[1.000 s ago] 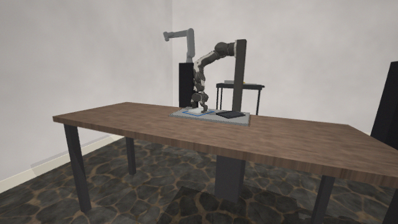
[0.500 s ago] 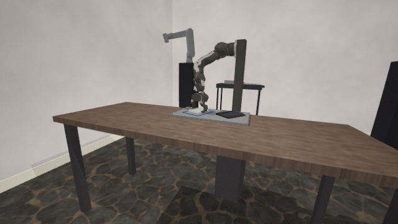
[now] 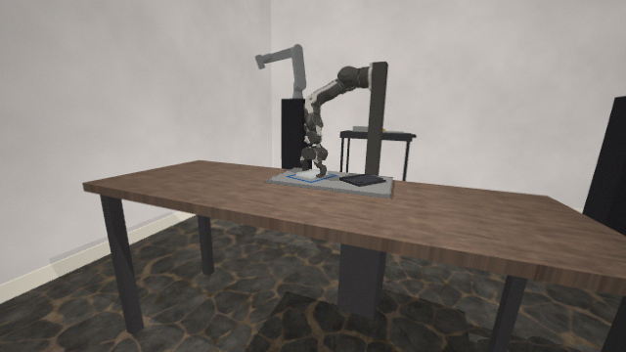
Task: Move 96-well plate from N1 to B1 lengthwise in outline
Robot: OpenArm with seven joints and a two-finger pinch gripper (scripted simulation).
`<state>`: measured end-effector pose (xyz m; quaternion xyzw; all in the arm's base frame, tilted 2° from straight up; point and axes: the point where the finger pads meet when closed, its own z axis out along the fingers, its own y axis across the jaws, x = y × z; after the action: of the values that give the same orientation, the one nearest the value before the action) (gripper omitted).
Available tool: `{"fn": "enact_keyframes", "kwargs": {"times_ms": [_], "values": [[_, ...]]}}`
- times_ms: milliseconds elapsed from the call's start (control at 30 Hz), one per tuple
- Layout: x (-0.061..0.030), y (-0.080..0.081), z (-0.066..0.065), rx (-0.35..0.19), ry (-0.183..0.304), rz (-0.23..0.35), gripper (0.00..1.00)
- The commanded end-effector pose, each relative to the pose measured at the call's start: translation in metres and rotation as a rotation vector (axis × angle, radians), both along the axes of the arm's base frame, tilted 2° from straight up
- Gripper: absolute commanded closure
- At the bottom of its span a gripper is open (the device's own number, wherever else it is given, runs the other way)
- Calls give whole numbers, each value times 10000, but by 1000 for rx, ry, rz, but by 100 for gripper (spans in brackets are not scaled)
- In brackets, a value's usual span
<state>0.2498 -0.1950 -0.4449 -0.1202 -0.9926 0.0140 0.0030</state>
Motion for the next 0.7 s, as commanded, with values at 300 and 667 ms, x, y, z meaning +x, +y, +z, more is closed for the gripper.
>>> {"fn": "enact_keyframes", "kwargs": {"times_ms": [300,667], "values": [[-14,16,-13,8,2,4,100],[-13,17,-31,8,3,4,100]]}}
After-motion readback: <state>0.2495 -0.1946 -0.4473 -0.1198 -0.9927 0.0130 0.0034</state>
